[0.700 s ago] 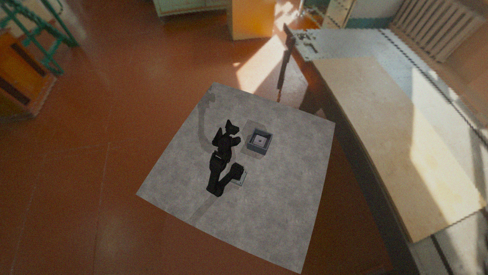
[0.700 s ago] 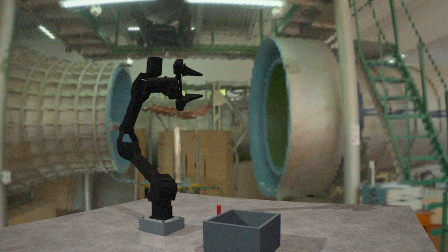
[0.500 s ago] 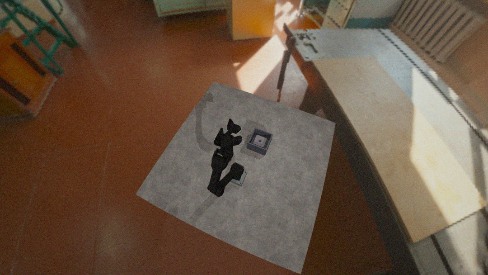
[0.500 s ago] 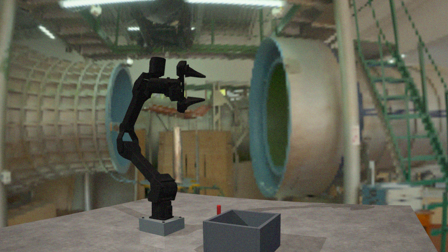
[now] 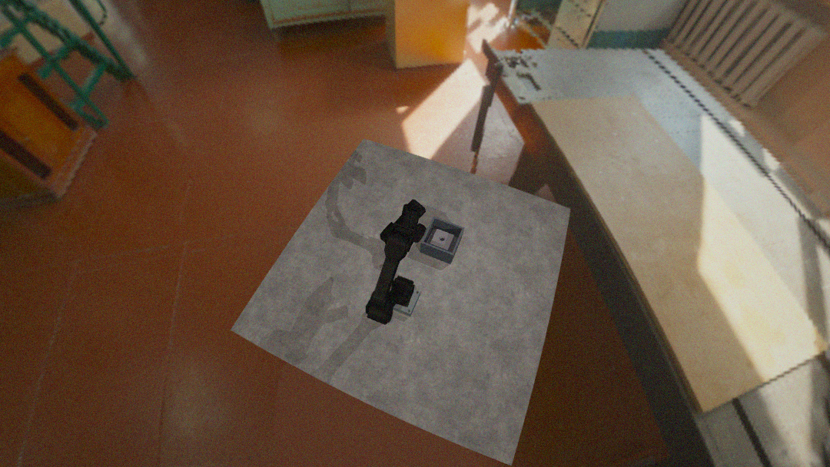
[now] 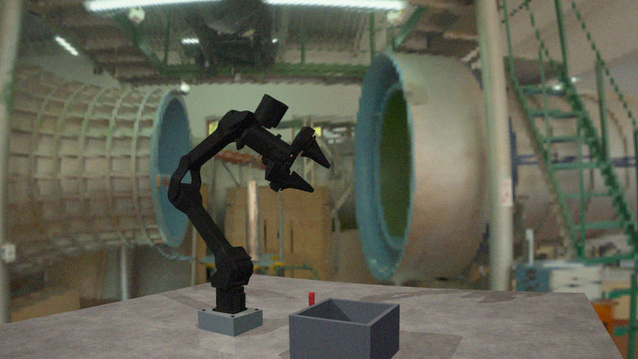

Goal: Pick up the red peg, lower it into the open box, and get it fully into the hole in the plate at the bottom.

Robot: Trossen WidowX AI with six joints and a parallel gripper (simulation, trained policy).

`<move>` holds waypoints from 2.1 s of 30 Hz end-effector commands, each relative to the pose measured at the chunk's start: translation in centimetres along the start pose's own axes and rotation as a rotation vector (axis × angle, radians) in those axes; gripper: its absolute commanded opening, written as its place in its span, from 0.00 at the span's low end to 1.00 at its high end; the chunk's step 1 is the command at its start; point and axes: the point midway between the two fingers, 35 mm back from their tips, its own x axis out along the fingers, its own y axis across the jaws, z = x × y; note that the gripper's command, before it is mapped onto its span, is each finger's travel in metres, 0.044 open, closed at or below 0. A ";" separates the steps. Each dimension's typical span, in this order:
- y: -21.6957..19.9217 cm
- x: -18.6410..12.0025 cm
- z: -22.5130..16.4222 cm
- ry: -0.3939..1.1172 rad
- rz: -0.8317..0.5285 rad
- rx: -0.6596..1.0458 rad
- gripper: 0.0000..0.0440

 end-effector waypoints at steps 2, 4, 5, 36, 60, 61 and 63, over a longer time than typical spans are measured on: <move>-1.4 2.5 1.9 -0.076 -0.110 -0.014 1.00; -2.3 3.7 2.8 -0.114 -0.169 -0.030 1.00; -2.7 4.3 3.2 -0.133 -0.198 -0.040 1.00; -16.4 15.1 12.6 -0.445 -0.805 -0.666 1.00; -20.7 18.4 15.9 -0.398 -0.860 -0.788 0.29; -20.7 18.4 16.0 -0.393 -0.867 -0.787 0.23; -20.8 18.4 16.0 -0.383 -0.879 -0.782 0.12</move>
